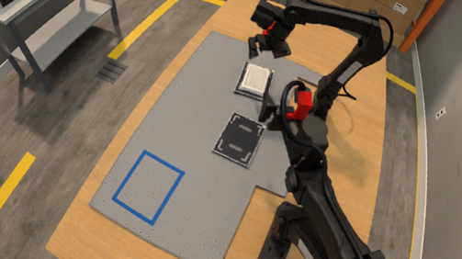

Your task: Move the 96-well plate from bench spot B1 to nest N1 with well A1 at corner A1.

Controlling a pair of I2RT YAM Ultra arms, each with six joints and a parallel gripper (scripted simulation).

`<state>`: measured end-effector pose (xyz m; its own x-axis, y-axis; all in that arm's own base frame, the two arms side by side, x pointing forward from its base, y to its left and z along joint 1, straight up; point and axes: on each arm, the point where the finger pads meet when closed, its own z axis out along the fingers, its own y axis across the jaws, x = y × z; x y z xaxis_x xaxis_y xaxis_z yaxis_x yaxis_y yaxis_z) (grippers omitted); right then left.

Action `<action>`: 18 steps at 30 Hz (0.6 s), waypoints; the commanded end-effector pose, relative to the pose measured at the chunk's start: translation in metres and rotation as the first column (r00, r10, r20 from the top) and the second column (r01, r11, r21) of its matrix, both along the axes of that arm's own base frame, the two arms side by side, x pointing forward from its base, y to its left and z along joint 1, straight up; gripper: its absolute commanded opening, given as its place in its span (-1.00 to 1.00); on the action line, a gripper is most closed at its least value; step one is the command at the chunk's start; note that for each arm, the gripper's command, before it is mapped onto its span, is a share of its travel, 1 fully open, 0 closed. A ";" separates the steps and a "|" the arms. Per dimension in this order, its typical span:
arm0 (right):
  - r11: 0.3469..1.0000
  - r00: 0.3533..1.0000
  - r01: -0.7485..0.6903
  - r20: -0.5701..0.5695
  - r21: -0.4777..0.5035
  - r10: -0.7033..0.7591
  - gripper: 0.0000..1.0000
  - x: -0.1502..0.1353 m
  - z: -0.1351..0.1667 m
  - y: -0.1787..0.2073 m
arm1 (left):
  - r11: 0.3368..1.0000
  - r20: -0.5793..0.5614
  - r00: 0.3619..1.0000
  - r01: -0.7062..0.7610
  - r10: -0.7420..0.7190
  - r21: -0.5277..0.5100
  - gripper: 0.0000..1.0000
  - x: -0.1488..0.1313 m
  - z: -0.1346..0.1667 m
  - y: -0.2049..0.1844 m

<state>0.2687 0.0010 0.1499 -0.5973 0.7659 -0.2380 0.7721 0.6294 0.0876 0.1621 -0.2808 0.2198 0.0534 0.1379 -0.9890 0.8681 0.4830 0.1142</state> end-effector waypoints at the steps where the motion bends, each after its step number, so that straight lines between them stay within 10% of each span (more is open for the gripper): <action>1: 0.973 0.970 -0.219 0.089 -0.079 0.225 1.00 0.002 0.007 0.000 | 1.000 0.013 1.000 0.009 -0.009 -0.022 1.00 -0.001 0.008 -0.002; 18: 0.717 0.701 -0.636 0.173 -0.286 0.691 1.00 -0.011 0.015 0.005 | 1.000 0.013 1.000 0.009 -0.009 -0.022 1.00 -0.001 0.008 -0.002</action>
<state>0.2545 0.0058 0.1584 -0.8408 0.2409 -0.4849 0.2500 0.9671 0.0468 0.1621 -0.2808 0.2198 0.0534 0.1379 -0.9890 0.8681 0.4830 0.1142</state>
